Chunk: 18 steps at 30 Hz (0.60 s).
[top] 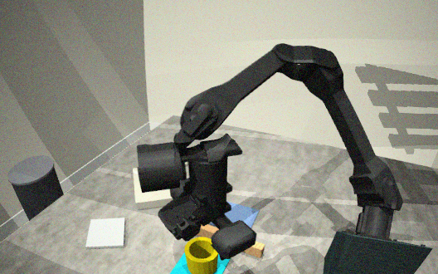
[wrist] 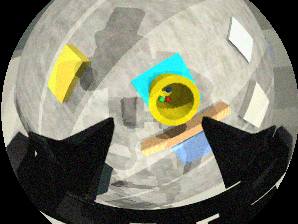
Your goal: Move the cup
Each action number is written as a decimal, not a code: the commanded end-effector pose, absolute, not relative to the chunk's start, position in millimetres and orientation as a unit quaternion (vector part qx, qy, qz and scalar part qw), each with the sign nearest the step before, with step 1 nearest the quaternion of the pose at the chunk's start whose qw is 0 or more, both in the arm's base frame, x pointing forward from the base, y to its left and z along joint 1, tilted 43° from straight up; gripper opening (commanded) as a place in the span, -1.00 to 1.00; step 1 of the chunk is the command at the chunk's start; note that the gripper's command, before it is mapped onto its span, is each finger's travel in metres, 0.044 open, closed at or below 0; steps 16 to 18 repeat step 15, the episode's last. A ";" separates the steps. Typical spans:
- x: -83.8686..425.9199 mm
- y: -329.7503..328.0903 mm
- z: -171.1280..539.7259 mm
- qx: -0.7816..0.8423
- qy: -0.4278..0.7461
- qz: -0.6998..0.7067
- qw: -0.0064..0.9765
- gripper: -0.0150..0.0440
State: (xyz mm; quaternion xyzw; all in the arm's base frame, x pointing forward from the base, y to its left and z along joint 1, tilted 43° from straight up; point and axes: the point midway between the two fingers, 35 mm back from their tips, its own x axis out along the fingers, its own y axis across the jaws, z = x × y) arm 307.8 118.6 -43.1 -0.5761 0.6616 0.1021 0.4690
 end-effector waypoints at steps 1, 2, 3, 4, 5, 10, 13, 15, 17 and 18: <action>306.3 132.9 -28.5 -0.575 0.658 0.103 0.475 1.00; 305.7 135.6 -25.1 -0.575 0.658 0.103 0.475 1.00; 305.1 138.3 -21.9 -0.574 0.658 0.103 0.475 1.00; 304.6 140.9 -18.8 -0.574 0.658 0.103 0.475 1.00; 304.3 142.8 -16.3 -0.574 0.658 0.103 0.475 1.00; 305.5 141.7 -17.2 -0.576 0.657 0.104 0.475 1.00; 305.5 141.7 -17.2 -0.576 0.657 0.104 0.475 1.00; 305.5 141.7 -17.2 -0.576 0.657 0.104 0.475 1.00; 305.5 141.7 -17.2 -0.576 0.657 0.104 0.475 1.00; 305.5 141.7 -17.2 -0.576 0.657 0.104 0.475 1.00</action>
